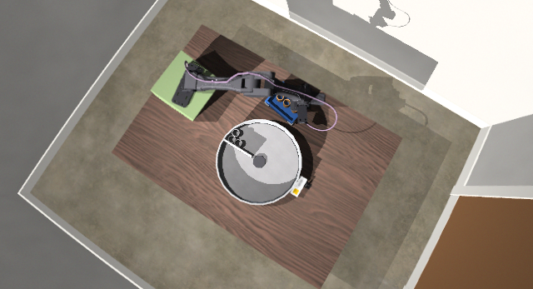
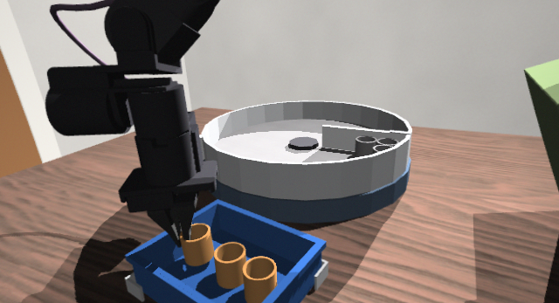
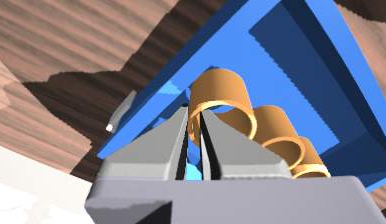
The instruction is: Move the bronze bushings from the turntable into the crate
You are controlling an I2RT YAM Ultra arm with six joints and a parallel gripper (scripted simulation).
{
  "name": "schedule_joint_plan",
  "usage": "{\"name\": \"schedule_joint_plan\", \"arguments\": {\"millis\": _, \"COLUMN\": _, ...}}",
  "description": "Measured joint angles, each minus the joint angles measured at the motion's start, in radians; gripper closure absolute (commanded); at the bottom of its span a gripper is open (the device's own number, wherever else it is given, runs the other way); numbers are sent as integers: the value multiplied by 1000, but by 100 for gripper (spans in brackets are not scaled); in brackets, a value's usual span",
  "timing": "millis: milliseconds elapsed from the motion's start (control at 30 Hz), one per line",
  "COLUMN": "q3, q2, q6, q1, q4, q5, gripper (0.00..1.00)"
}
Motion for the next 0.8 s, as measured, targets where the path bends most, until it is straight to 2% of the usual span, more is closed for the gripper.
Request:
{"name": "schedule_joint_plan", "arguments": {"millis": 667, "q3": 0, "q2": 0, "q6": 0, "q1": 0, "q4": 3, "q5": 0, "gripper": 100}}
{"name": "schedule_joint_plan", "arguments": {"millis": 800, "q3": -23, "q2": 0, "q6": 0, "q1": -2, "q4": 23, "q5": 0, "gripper": 100}}
